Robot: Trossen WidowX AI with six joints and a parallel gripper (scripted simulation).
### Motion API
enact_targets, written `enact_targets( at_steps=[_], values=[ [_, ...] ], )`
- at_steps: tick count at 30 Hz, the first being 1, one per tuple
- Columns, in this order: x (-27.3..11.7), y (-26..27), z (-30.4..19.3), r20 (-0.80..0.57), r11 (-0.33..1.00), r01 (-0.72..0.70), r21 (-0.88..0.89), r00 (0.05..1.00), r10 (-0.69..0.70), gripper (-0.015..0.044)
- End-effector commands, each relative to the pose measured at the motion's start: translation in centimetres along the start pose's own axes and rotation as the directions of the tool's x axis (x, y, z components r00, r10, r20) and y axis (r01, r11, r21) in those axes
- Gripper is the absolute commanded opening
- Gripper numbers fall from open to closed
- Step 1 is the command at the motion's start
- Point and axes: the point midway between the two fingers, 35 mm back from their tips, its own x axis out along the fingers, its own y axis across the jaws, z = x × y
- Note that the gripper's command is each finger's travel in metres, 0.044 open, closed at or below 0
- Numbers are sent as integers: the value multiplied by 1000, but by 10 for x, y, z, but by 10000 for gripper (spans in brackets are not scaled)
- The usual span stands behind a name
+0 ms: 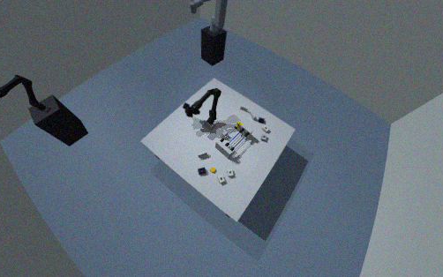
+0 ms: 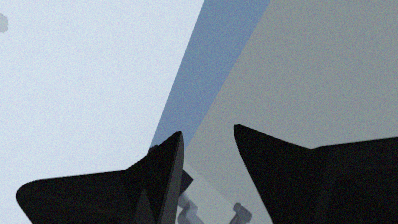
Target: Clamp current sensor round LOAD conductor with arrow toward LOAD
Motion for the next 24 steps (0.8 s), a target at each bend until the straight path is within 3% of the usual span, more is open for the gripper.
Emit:
enact_targets(
  at_steps=[1,4,10,17,24],
  values=[
    [-1,0,1,8,1000,0,-2,1000,0,212],
    [-15,-7,9,104,1000,26,5,994,-27,291],
    [-80,-38,20,286,944,165,285,926,-248,440],
    [-168,-51,27,475,833,221,507,735,-484,440],
    [-267,-41,25,648,745,146,651,405,-645,440]
  ],
)
